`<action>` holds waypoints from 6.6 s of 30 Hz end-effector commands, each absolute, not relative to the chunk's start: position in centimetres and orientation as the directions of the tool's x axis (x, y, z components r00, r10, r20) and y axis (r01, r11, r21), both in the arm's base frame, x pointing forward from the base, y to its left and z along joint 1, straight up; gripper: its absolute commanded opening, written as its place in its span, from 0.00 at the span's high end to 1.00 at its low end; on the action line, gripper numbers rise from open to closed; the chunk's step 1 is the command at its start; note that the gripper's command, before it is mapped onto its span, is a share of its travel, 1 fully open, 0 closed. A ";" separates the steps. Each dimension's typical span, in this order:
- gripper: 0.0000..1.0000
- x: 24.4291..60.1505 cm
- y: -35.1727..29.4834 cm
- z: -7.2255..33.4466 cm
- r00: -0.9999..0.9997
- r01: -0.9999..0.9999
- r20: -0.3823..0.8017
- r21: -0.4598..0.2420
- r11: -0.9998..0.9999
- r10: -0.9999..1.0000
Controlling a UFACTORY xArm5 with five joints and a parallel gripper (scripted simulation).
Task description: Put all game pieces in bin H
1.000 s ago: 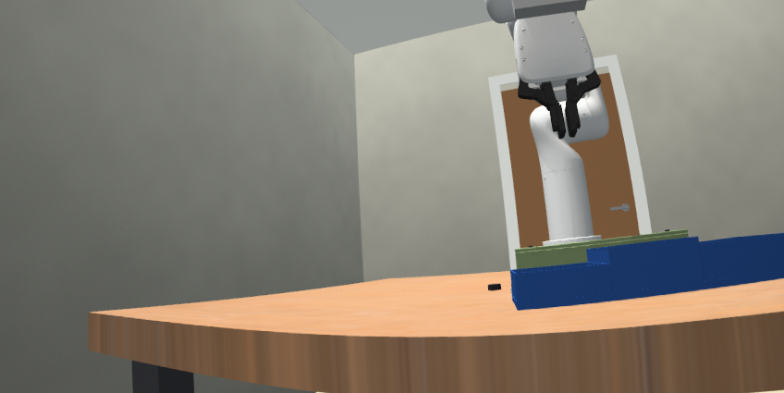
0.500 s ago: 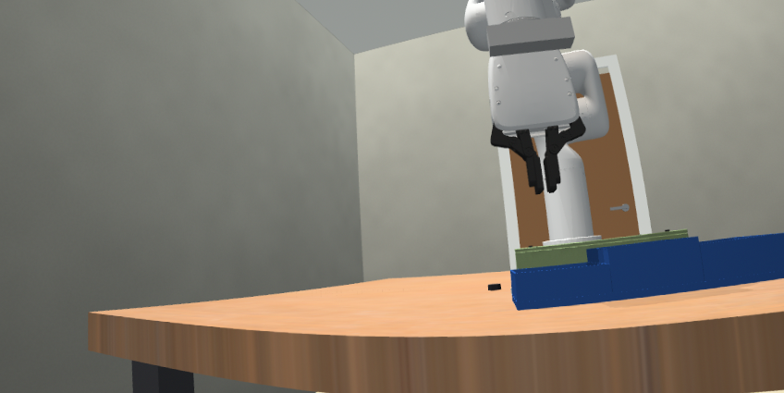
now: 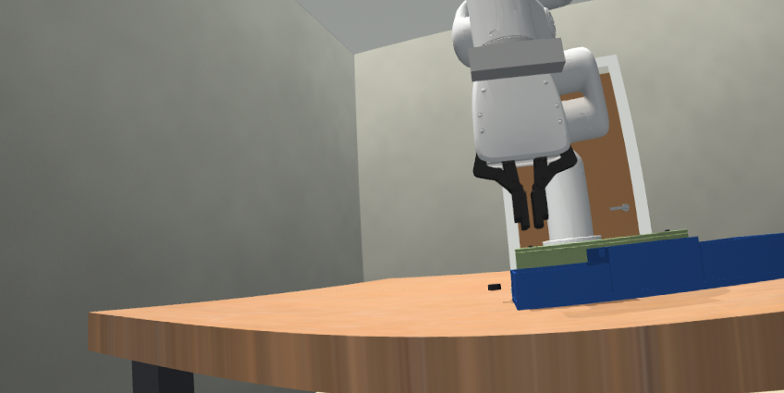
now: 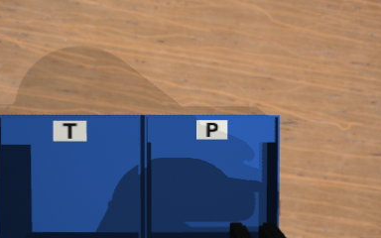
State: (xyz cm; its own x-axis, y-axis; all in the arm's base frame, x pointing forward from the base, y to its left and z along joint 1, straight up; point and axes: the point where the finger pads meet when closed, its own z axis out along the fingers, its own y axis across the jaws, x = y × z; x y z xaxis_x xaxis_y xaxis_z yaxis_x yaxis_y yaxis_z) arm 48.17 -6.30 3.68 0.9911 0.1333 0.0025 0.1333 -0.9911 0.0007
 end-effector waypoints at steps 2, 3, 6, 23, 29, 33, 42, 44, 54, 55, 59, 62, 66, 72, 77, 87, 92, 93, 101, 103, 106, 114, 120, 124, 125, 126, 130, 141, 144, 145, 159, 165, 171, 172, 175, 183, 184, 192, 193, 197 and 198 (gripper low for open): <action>0.91 48.3 -6.3 3.6 0.991 0.133 0.005 0.003 -0.991 0.133; 0.91 48.3 -6.3 3.6 0.991 0.133 0.005 0.003 -0.991 0.133; 0.91 48.3 -6.3 3.6 0.991 0.133 0.005 0.003 -0.991 0.133; 0.91 48.3 -6.3 3.6 0.991 0.133 0.005 0.003 -0.991 0.133; 0.91 48.3 -6.3 3.6 0.991 0.133 0.005 0.003 -0.991 0.133; 0.91 48.3 -6.3 3.6 0.991 0.133 0.005 0.003 -0.991 0.133; 0.91 48.3 -6.3 3.6 0.991 0.133 0.005 0.003 -0.991 0.133; 0.91 48.3 -6.3 3.6 0.991 0.133 0.005 0.003 -0.991 0.133; 0.91 47.8 -4.4 4.0 0.991 0.133 0.005 0.003 -0.991 0.133; 0.91 47.7 -3.9 4.0 0.991 0.133 0.005 0.003 -0.991 0.133; 0.91 47.5 -2.9 4.0 0.991 0.133 0.005 0.003 -0.991 0.133; 0.91 47.1 -1.5 4.0 0.991 0.133 0.005 0.003 -0.991 0.133; 0.91 46.6 0.5 4.0 0.991 0.133 0.005 0.002 -0.991 0.133; 0.91 46.6 0.6 4.0 0.991 0.133 0.005 0.002 -0.991 0.133; 0.91 46.6 0.6 4.0 0.991 0.133 0.005 0.002 -0.991 0.133; 0.91 46.6 0.6 4.0 0.991 0.133 0.005 0.002 -0.991 0.133; 0.91 46.6 0.6 4.0 0.991 0.133 0.005 0.002 -0.991 0.133; 0.91 46.6 0.6 4.0 0.991 0.133 0.005 0.002 -0.991 0.133; 0.91 46.6 0.6 4.0 0.991 0.133 0.005 0.002 -0.991 0.133; 0.91 46.6 0.6 4.0 0.991 0.133 0.005 0.002 -0.991 0.133; 0.91 46.6 0.6 4.0 0.991 0.133 0.005 0.002 -0.991 0.133; 0.91 46.6 0.6 4.0 0.991 0.133 0.005 0.002 -0.991 0.133; 0.91 46.4 1.6 4.0 0.991 0.133 0.005 0.002 -0.991 0.133; 0.91 46.1 3.5 4.0 0.991 0.133 0.005 0.002 -0.991 0.133; 0.91 46.1 3.5 4.0 0.991 0.133 0.005 0.002 -0.991 0.133; 0.91 46.1 3.5 4.0 0.991 0.133 0.005 0.002 -0.991 0.133; 0.91 45.9 5.5 4.0 0.991 0.133 0.005 0.002 -0.991 0.133; 0.91 45.4 8.9 4.0 0.991 0.133 0.005 0.002 -0.991 0.133; 0.91 45.4 8.9 4.0 0.991 0.133 0.005 0.002 -0.991 0.133; 0.91 45.4 8.9 4.0 0.991 0.133 0.005 0.002 -0.991 0.133; 0.91 45.4 8.9 4.0 0.991 0.133 0.005 0.002 -0.991 0.133; 0.91 45.4 8.9 4.0 0.991 0.133 0.005 0.002 -0.991 0.133; 0.91 45.4 8.9 4.0 0.991 0.133 0.005 0.002 -0.991 0.133; 0.91 45.4 8.9 4.0 0.991 0.133 0.005 0.002 -0.991 0.133; 0.91 45.4 8.9 4.0 0.991 0.133 0.005 0.002 -0.991 0.133; 0.91 45.4 8.9 4.0 0.991 0.133 0.005 0.002 -0.991 0.133; 0.91 45.4 8.9 4.0 0.991 0.133 0.005 0.002 -0.991 0.133; 0.91 45.3 8.9 7.3 0.991 0.133 0.005 0.002 -0.991 0.133; 0.91 45.3 8.9 7.3 0.991 0.133 0.005 0.002 -0.991 0.133; 0.91 45.3 8.9 9.8 0.991 0.133 0.005 0.002 -0.991 0.133; 0.91 45.3 8.9 10.7 0.991 0.133 0.005 0.002 -0.991 0.133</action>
